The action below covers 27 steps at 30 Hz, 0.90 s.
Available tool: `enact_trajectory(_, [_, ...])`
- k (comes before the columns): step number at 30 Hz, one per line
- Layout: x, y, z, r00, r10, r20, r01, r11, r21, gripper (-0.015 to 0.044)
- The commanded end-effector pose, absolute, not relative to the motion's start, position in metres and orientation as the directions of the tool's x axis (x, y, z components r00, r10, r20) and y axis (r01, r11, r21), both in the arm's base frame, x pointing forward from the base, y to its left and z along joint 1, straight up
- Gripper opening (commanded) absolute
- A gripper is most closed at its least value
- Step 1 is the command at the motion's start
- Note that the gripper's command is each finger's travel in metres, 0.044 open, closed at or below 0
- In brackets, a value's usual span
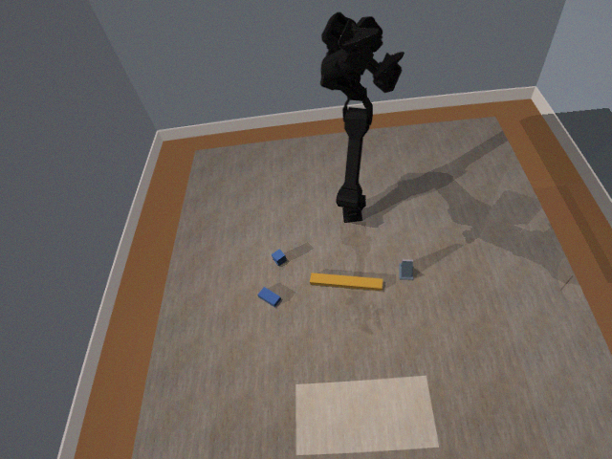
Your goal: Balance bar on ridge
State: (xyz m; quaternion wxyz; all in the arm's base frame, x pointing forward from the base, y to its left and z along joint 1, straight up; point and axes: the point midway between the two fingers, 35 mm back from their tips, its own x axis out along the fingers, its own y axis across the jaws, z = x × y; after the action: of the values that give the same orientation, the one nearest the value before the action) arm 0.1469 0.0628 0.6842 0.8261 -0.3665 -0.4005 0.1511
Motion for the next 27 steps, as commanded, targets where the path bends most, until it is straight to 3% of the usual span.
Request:
enact_trajectory(1, [0.2,0.041,0.659,0.73,0.475,0.492,0.0,0.72,-0.694,0.0315])
enact_trajectory(8, [0.288,0.008,0.586,0.892,0.351,0.285,-0.082,0.745,-0.662,0.0315])
enact_trajectory(15, [0.352,-0.011,0.487,0.966,0.259,-0.021,-0.209,0.726,-0.655,0.0315])
enact_trajectory(21, [0.38,-0.018,0.392,0.925,0.201,-0.321,-0.369,0.674,-0.64,0.0315])
enact_trajectory(27, [0.38,-0.019,0.297,0.778,0.155,-0.608,-0.568,0.587,-0.577,0.0315])
